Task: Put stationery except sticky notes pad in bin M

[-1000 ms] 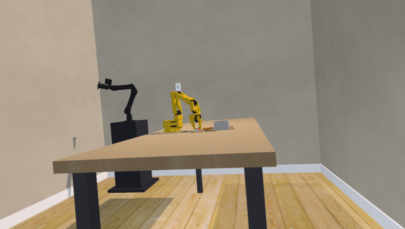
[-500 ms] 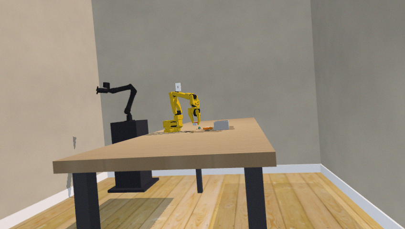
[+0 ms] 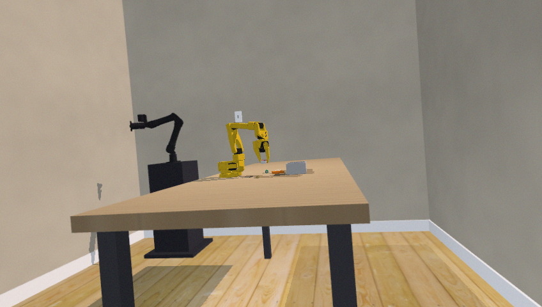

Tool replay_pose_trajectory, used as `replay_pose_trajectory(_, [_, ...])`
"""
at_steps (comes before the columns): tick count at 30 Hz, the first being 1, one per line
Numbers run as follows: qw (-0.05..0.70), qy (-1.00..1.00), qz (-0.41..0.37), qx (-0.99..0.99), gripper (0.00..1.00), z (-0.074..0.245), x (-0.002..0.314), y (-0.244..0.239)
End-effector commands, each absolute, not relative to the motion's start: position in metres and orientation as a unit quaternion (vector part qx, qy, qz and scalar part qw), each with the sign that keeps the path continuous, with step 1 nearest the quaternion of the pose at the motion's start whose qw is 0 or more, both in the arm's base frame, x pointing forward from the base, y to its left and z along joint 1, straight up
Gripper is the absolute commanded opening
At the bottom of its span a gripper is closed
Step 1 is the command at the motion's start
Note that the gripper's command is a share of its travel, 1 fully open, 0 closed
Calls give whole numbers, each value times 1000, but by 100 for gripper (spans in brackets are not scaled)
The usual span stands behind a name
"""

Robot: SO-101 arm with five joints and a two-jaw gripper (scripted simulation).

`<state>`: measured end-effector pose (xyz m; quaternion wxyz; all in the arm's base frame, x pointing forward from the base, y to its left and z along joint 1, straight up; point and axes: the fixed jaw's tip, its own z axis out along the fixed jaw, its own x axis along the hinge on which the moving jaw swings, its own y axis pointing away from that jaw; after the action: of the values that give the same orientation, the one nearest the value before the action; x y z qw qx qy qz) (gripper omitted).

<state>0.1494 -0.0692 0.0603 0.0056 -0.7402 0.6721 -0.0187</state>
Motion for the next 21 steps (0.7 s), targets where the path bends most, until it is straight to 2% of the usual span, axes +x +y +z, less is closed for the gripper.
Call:
replay_pose_trajectory(1, [16,586,-59,-808,0,82,177,-72])
replay_pose_trajectory(3, [16,586,-59,-808,0,82,177,-72])
replay_pose_trajectory(9, [17,439,-99,-893,0,103,210,-69])
replay_pose_trajectory(21, [15,364,-134,-921,0,105,227,-69])
